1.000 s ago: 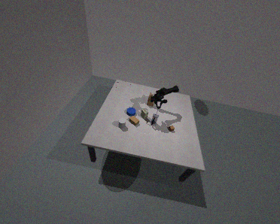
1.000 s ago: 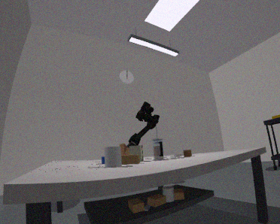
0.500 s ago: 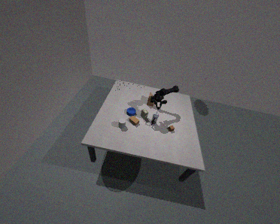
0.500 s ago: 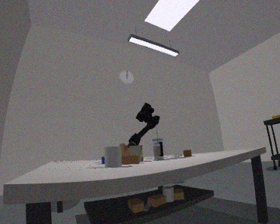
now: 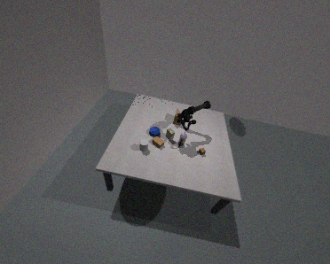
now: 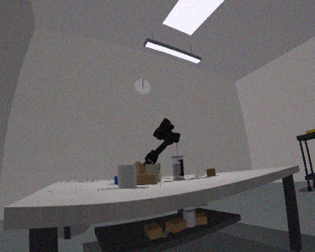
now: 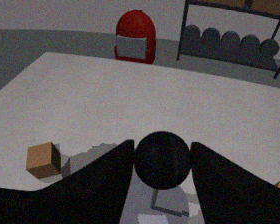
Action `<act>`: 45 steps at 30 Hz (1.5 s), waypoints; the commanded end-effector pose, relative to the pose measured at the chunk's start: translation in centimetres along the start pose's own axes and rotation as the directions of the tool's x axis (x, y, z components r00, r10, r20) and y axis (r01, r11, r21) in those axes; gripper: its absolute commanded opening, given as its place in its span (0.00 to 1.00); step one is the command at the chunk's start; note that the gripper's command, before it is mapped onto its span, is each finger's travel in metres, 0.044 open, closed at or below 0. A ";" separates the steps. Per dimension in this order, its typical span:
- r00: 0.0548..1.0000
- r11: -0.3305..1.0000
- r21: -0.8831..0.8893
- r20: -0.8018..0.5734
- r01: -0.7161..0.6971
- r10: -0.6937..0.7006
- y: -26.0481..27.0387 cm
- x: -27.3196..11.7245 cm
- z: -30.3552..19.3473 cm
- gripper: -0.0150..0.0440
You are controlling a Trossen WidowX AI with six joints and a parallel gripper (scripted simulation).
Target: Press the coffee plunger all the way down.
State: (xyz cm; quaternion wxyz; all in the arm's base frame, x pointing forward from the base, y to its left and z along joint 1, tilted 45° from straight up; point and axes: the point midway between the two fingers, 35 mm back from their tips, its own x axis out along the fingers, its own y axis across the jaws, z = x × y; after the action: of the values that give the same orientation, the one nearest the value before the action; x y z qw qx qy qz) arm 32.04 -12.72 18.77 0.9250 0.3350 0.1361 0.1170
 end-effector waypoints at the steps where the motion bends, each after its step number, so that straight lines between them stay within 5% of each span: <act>1: 1.000 1.000 0.024 -0.025 0.001 0.000 -0.3 0.7 -1.6 0.48; 45: 1.000 1.000 0.027 -0.014 -0.007 0.007 -0.1 4.4 -5.6 0.48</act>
State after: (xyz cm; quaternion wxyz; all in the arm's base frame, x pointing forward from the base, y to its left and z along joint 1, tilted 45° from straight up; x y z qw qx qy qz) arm 34.20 -8.63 14.37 0.9242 0.3391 0.1331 0.1148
